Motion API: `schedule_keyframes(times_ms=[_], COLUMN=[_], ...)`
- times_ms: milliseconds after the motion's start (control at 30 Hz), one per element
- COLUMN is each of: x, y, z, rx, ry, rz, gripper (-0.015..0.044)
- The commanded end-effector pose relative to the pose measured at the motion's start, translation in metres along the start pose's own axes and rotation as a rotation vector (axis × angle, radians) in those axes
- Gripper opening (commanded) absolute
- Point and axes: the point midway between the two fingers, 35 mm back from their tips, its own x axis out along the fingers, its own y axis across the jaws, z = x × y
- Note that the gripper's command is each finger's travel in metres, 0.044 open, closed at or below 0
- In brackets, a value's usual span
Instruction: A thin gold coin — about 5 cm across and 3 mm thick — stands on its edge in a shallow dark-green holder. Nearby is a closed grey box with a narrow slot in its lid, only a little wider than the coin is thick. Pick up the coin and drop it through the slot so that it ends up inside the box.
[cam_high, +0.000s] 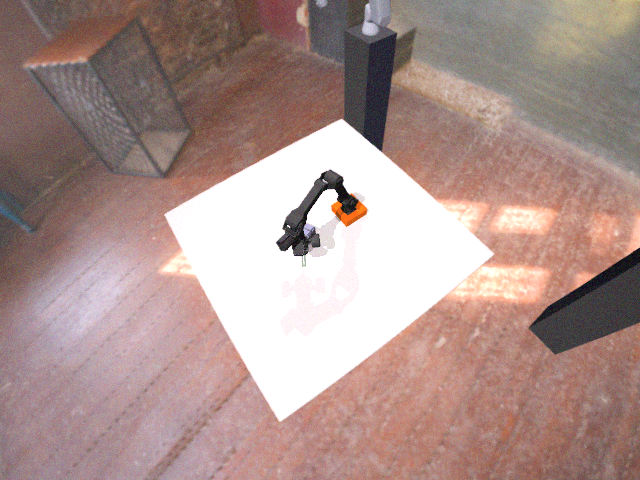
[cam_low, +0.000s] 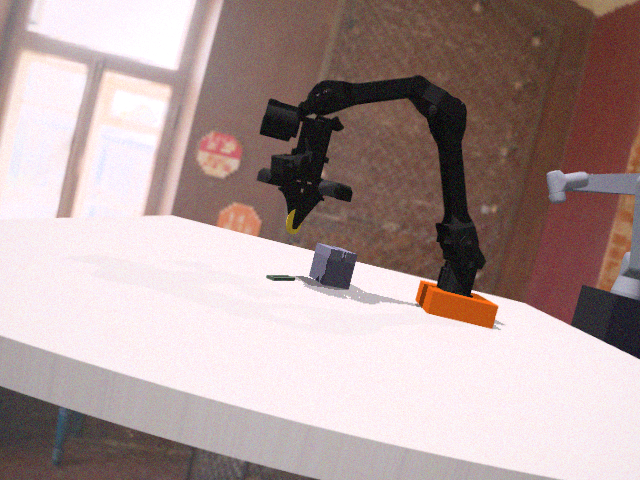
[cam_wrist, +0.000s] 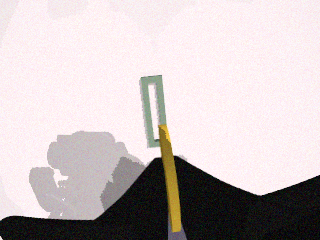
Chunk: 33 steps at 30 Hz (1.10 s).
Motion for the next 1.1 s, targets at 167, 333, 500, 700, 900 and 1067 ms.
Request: schedule_keyframes(times_ms=[167, 333, 500, 700, 900, 1067], x=[-0.0052, -0.0054, -0.0056, -0.0058, -0.0060, -0.0060], y=[0.0009, 0.0018, 0.0027, 0.0038, 0.0047, 0.0048], z=[-0.0003, -0.0010, -0.0018, -0.0026, -0.0034, -0.0034], rx=[-0.220, -0.391, -0.562, -0.767, -0.948, -0.953], ry=[-0.006, -0.006, -0.005, -0.005, -0.004, -0.004], rz=[-0.004, -0.004, -0.005, -0.005, -0.005, -0.005], gripper=[0.0000, 0.0000, 0.0000, 0.0000, 0.0000, 0.0000])
